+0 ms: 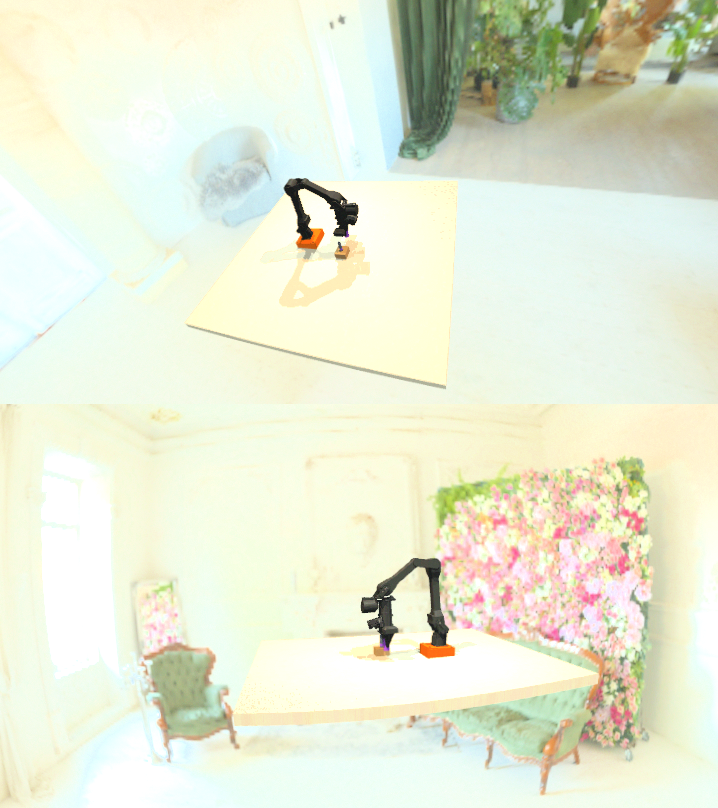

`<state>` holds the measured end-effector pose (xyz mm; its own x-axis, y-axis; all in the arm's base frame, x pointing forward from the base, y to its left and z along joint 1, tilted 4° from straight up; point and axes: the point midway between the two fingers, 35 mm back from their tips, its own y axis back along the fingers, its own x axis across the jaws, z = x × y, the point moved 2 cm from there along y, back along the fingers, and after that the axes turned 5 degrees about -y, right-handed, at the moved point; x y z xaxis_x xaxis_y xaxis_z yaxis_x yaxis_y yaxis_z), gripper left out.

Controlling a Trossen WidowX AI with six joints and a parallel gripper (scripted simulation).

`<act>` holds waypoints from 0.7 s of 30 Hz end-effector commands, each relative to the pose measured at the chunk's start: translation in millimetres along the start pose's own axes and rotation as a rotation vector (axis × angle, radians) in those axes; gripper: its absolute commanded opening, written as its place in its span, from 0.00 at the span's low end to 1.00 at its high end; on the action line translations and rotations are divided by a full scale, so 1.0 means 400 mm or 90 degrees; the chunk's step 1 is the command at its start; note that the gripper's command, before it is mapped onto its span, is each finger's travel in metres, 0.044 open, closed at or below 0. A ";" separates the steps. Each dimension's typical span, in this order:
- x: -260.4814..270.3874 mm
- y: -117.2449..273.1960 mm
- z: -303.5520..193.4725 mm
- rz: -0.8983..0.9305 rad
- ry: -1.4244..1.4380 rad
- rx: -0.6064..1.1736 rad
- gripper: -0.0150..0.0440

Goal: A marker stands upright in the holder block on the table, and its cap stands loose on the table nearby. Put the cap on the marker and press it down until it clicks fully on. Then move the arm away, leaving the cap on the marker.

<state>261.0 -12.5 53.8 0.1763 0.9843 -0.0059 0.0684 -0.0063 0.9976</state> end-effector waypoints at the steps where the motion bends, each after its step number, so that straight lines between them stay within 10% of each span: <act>1: 0.000 0.042 0.002 -0.001 -0.004 -0.009 0.25; 21: -0.109 0.113 0.023 -0.003 -0.004 -0.010 0.25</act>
<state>264.2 -45.4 89.9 0.1860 0.9825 -0.0060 0.0612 -0.0055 0.9981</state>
